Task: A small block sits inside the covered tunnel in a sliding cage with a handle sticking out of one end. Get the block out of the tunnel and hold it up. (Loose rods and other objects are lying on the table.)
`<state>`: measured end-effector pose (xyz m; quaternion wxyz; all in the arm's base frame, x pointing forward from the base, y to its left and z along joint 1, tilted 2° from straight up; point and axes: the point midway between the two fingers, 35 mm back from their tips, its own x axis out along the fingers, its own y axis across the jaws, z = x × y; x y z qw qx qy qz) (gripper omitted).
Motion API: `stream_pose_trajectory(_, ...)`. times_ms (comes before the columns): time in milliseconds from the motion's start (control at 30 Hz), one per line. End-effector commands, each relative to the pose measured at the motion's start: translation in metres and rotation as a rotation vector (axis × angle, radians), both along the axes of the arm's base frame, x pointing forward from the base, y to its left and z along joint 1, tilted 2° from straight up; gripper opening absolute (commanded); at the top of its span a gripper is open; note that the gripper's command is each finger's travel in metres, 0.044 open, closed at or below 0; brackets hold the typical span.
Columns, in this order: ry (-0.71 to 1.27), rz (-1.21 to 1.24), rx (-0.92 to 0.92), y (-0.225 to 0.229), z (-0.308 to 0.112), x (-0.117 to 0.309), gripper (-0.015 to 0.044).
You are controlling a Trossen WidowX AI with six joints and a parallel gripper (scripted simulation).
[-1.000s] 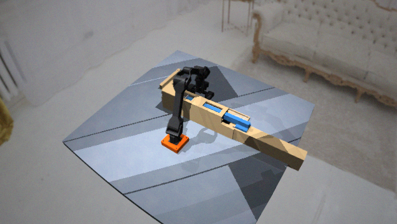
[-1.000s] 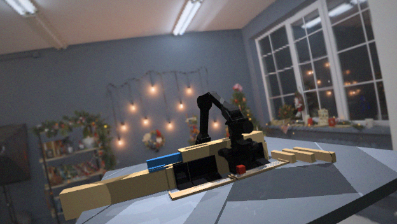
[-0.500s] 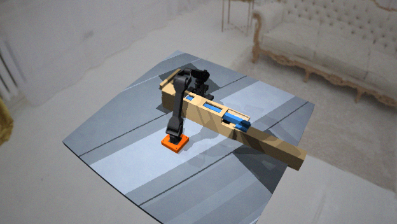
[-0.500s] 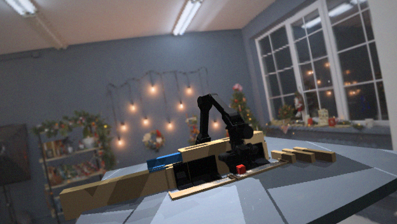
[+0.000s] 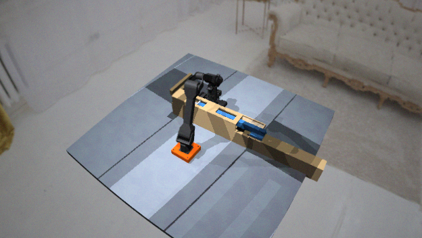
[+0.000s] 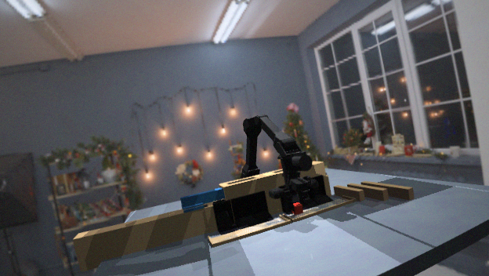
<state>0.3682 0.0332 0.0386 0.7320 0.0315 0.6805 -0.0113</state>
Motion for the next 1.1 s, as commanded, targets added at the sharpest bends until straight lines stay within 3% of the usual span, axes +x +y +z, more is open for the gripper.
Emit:
stream_pose_trajectory(0,0.000,0.000,0.000,0.000,0.000,0.000,0.0092)
stream_pose_trajectory(167,0.000,0.000,0.000,0.000,0.008,0.002,0.0000)
stream_pose_trajectory(1067,0.005,-0.004,-0.004,-0.003,0.133,-0.004,0.0000)
